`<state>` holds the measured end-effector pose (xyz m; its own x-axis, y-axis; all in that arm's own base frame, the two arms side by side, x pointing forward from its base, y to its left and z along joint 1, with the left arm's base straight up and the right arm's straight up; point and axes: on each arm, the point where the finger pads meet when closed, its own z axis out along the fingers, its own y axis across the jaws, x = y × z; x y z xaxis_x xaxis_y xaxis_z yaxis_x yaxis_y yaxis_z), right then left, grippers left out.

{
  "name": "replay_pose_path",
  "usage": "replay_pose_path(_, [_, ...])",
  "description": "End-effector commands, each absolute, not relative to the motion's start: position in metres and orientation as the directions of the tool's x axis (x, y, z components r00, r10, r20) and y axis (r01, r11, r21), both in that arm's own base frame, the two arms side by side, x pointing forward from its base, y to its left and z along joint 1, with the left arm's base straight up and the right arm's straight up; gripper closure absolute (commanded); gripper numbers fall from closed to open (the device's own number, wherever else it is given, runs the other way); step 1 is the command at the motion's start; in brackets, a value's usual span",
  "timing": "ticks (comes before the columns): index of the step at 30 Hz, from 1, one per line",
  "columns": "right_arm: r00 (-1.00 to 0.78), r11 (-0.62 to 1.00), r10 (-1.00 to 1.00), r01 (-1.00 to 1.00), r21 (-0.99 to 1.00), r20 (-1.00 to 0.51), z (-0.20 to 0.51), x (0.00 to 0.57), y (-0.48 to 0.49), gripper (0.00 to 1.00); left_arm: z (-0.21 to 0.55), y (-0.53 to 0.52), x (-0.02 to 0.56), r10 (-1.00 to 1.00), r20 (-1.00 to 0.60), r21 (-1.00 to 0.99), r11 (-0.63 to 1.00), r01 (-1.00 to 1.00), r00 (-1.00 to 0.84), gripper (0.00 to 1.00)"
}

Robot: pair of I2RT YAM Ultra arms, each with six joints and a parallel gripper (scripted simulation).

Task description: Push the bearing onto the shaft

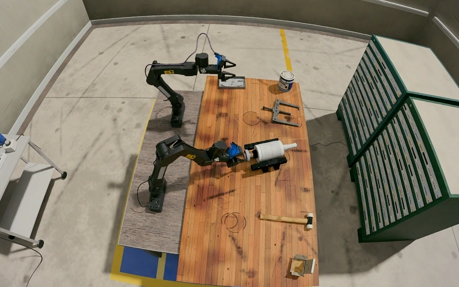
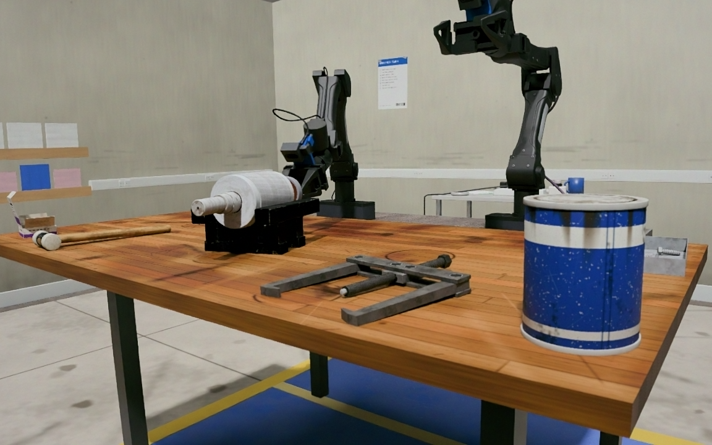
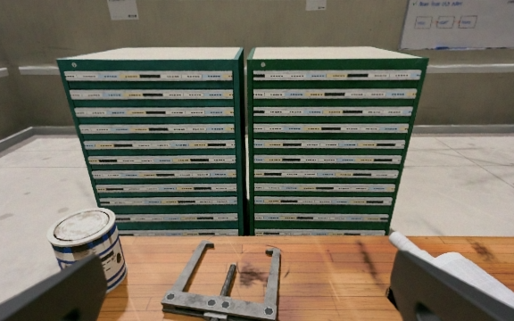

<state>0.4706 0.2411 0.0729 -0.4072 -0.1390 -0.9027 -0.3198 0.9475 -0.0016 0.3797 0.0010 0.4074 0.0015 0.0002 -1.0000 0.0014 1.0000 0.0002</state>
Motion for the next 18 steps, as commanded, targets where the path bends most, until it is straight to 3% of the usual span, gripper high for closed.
replay_pose_path(1, [-0.385,0.948,-0.132,-0.319,-0.003,-0.913,0.084,0.469,0.244,0.56,0.431,-0.001,0.367,-0.001,-0.999,-0.001,1.000,0.003,0.053,0.00])
replay_pose_path(18, [-0.352,0.949,-0.103,-0.314,0.014,-0.930,0.102,0.470,0.247,0.56,0.431,-0.001,0.367,-0.001,-0.999,-0.001,1.000,0.003,0.053,0.00])
